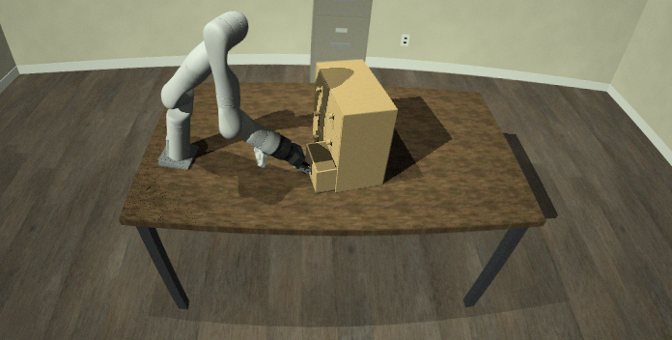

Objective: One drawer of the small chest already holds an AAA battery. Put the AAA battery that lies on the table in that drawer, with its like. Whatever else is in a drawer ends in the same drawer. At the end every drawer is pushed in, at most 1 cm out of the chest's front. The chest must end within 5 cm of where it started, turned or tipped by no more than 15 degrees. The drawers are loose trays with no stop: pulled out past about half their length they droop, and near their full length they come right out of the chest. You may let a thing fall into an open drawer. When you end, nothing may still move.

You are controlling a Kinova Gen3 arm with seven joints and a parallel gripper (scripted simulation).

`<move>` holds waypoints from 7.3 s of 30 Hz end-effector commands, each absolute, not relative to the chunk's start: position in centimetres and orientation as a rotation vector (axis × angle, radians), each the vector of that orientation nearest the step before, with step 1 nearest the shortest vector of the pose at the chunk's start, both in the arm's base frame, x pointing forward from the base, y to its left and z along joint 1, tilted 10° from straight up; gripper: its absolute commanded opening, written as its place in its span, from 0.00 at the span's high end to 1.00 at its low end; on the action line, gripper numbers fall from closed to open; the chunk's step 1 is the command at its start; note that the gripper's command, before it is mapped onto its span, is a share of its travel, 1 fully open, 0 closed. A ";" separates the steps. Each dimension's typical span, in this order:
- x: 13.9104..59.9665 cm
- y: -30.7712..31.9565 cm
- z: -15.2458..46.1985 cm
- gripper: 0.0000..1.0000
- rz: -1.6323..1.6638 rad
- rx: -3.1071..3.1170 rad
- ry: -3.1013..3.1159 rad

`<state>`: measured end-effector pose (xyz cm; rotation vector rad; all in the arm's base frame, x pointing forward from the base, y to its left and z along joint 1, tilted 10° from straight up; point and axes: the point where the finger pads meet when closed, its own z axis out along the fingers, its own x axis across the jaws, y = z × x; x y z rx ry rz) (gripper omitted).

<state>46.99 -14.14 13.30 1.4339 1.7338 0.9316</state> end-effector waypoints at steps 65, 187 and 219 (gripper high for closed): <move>41.6 -15.0 12.9 0.33 0.928 1.422 1.749; 31.5 -15.8 22.8 0.33 0.547 1.715 2.057; 28.2 -16.1 26.1 0.33 0.210 1.898 2.231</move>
